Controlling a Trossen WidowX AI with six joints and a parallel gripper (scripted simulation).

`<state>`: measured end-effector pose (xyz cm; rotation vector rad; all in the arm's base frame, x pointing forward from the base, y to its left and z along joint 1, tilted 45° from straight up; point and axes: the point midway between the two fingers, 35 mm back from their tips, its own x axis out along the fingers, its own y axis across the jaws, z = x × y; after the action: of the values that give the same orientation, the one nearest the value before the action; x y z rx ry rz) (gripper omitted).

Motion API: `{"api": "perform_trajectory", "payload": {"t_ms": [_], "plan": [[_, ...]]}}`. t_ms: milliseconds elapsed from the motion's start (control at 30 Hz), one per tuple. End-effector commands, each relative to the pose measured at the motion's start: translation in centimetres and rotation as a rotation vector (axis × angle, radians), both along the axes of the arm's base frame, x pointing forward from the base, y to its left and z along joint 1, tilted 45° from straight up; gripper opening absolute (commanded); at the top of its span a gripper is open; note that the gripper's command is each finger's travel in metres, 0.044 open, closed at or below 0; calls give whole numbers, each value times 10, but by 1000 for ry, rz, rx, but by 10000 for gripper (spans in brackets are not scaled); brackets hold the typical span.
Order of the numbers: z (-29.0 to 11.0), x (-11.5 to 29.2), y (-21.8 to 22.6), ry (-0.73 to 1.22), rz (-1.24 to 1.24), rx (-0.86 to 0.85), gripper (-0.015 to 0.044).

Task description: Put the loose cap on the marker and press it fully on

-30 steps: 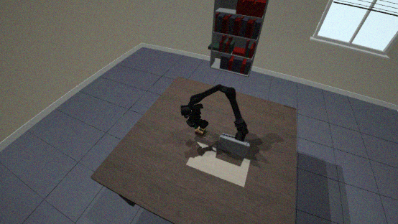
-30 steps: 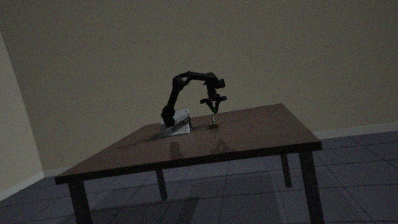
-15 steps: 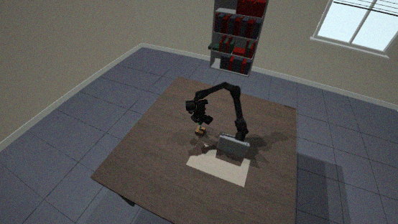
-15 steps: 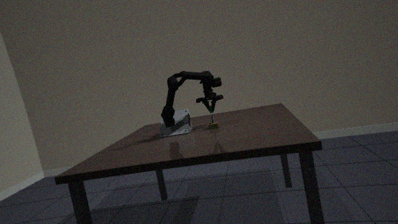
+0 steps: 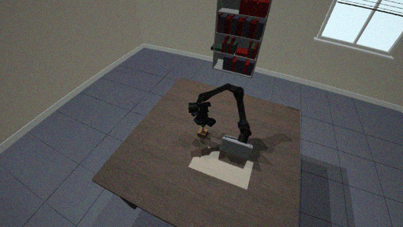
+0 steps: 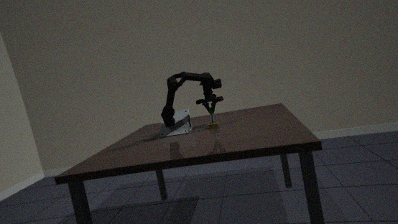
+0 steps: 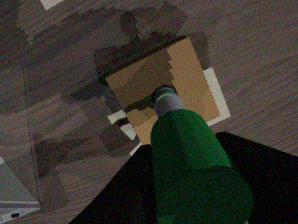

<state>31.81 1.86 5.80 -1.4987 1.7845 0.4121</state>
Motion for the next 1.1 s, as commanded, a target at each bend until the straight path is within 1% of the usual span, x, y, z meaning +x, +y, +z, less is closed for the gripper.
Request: {"api": "perform_trajectory", "payload": {"t_ms": [0,800,1067], "plan": [[-4,0,-5,1,3,-3,0],[-31,-2,-32,1,3,-6,0],[-32,-2,-33,1,3,-6,0]]}}
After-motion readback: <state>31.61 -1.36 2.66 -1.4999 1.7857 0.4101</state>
